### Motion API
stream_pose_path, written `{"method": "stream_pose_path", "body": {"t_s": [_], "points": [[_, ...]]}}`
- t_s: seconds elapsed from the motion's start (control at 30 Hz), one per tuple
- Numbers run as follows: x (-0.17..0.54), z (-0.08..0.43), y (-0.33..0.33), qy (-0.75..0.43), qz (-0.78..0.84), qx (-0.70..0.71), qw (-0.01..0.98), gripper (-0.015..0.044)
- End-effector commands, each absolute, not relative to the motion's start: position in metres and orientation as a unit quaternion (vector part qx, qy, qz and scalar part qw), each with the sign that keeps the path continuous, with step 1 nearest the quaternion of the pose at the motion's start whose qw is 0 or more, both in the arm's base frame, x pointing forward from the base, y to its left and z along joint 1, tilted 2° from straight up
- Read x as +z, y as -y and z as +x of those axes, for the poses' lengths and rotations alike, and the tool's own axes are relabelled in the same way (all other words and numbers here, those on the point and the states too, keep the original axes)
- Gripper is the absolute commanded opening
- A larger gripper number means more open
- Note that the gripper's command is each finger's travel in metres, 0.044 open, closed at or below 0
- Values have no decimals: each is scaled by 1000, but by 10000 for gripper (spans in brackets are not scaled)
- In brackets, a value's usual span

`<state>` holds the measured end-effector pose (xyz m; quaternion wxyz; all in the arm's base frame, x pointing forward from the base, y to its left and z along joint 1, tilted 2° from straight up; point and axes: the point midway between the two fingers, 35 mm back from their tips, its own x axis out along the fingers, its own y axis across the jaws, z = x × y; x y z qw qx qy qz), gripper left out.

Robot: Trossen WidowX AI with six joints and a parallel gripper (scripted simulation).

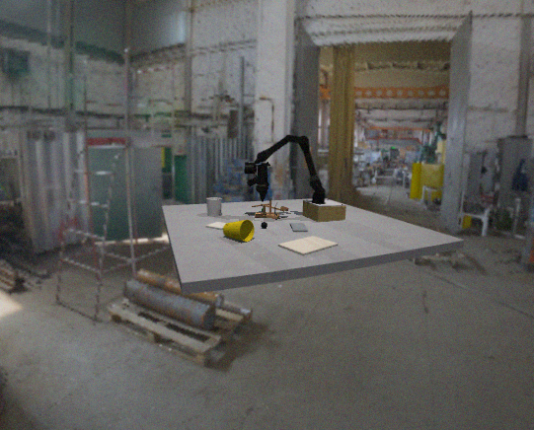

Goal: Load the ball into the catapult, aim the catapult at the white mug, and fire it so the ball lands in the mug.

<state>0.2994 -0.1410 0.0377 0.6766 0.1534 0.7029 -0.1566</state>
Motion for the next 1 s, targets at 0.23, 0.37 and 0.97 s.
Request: {"method": "stream_pose_path", "body": {"t_s": [0.23, 0.37, 0.97], "points": [[70, 305, 143, -690, 151, -159, 690, 440], [123, 306, 143, -686, 150, -160, 694, 440], [29, 384, -53, -707, 35, -24, 706, 300]]}}
